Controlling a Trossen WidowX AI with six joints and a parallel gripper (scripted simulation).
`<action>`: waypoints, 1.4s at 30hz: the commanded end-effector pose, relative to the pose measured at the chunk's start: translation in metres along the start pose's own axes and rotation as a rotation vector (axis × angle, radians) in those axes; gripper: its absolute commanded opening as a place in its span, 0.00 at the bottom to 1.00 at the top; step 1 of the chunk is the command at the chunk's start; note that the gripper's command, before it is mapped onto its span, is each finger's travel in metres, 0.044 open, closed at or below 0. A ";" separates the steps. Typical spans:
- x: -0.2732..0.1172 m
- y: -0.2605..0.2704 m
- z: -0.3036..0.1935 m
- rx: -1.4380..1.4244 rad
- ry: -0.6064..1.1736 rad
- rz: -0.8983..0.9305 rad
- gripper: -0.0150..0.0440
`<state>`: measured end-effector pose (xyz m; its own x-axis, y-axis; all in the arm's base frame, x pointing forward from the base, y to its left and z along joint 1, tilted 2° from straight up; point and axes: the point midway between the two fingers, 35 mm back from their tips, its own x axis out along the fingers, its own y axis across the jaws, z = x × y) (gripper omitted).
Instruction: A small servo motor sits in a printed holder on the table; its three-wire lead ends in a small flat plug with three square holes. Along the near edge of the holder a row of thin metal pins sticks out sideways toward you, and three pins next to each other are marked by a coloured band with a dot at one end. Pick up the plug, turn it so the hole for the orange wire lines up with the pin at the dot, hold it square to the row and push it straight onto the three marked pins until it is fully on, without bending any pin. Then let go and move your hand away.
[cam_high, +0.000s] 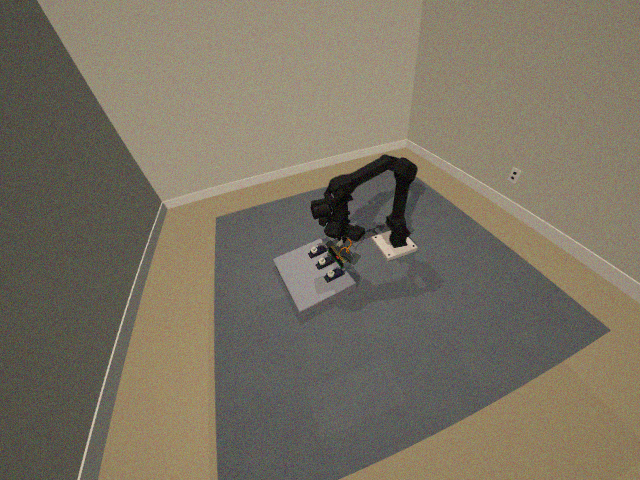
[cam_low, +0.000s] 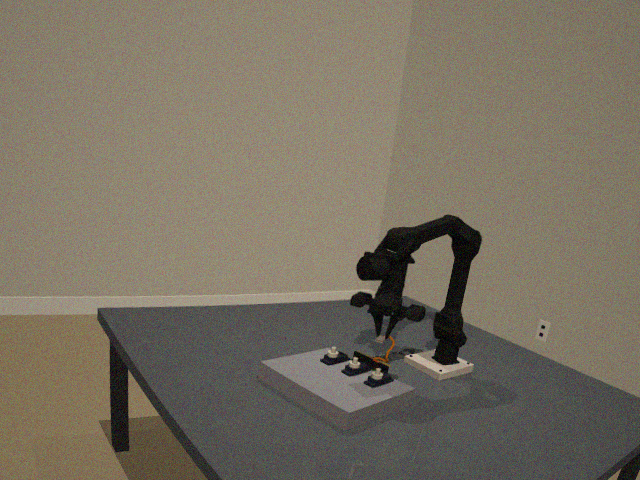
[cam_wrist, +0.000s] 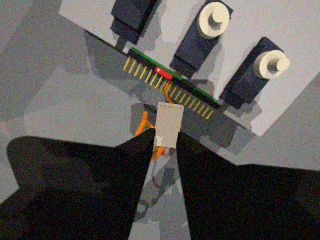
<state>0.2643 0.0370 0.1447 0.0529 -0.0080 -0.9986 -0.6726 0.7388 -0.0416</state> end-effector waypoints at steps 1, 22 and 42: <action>0.004 0.013 -0.009 0.119 0.007 0.000 0.25; 0.047 0.040 -0.030 0.396 0.009 0.001 0.25; 0.047 0.030 0.003 0.396 0.006 0.001 0.25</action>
<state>0.2436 0.0580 0.0932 0.0408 -0.0083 -0.9991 -0.3395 0.9404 -0.0217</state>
